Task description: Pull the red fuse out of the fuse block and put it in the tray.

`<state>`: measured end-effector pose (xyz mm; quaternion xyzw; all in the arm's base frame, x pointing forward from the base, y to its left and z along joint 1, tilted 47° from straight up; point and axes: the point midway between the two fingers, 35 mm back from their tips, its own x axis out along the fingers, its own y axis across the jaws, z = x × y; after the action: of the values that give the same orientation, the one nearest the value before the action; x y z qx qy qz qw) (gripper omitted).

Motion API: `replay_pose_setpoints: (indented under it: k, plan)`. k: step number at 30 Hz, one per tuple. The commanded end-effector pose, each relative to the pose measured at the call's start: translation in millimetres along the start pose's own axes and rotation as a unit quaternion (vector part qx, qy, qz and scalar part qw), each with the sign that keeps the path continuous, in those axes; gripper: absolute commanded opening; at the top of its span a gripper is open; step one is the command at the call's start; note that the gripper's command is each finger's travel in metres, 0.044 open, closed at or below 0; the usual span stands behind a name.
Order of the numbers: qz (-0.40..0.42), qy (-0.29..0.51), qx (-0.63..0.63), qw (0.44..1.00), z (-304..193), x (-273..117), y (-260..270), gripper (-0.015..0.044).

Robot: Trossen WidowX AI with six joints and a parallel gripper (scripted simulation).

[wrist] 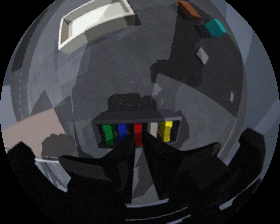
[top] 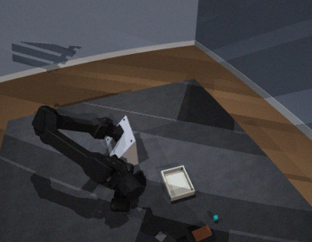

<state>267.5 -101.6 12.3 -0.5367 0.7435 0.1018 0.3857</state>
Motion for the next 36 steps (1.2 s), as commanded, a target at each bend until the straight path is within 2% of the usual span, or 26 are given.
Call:
replay_pose_setpoints:
  k: [1,36]
  plan:
    - [0.000,-0.001,0.001,1.000,0.3,-2.5,-0.2,0.0000]
    - [0.000,-0.001,0.001,1.000,0.6,-19.5,-0.4,0.0000]
